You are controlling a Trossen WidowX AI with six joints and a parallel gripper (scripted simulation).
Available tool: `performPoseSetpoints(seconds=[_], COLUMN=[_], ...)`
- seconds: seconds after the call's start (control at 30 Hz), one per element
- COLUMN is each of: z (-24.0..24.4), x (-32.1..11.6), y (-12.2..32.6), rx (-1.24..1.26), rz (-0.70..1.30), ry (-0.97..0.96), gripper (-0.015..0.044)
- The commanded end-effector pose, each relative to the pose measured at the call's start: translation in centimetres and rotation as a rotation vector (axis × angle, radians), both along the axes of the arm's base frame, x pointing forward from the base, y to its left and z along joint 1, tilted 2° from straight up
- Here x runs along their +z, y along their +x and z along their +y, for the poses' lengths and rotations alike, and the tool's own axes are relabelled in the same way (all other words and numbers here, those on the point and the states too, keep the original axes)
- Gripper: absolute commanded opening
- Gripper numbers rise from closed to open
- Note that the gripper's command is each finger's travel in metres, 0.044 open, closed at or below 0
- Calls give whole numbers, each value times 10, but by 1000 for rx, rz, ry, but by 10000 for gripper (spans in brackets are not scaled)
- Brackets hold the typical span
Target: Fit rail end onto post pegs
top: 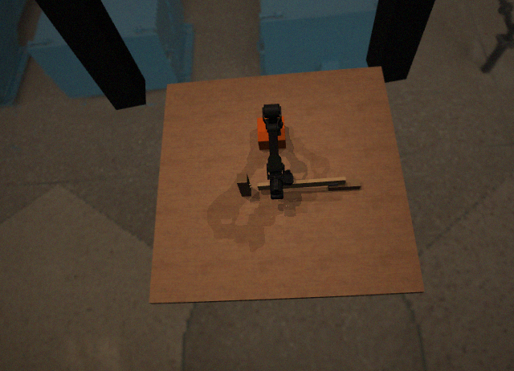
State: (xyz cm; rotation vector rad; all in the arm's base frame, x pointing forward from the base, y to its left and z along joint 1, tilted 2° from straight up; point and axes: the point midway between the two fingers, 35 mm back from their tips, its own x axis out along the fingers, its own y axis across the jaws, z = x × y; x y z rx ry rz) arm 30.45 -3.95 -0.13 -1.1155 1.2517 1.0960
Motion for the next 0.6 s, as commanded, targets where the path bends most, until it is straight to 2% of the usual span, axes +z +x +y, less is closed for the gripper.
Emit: performPoseSetpoints(seconds=[0.0, 0.57], z=[1, 1], x=[10, 19], y=[6, 6], rx=[3, 3], rz=[-31, -31], ry=[8, 8], gripper=[0, 0])
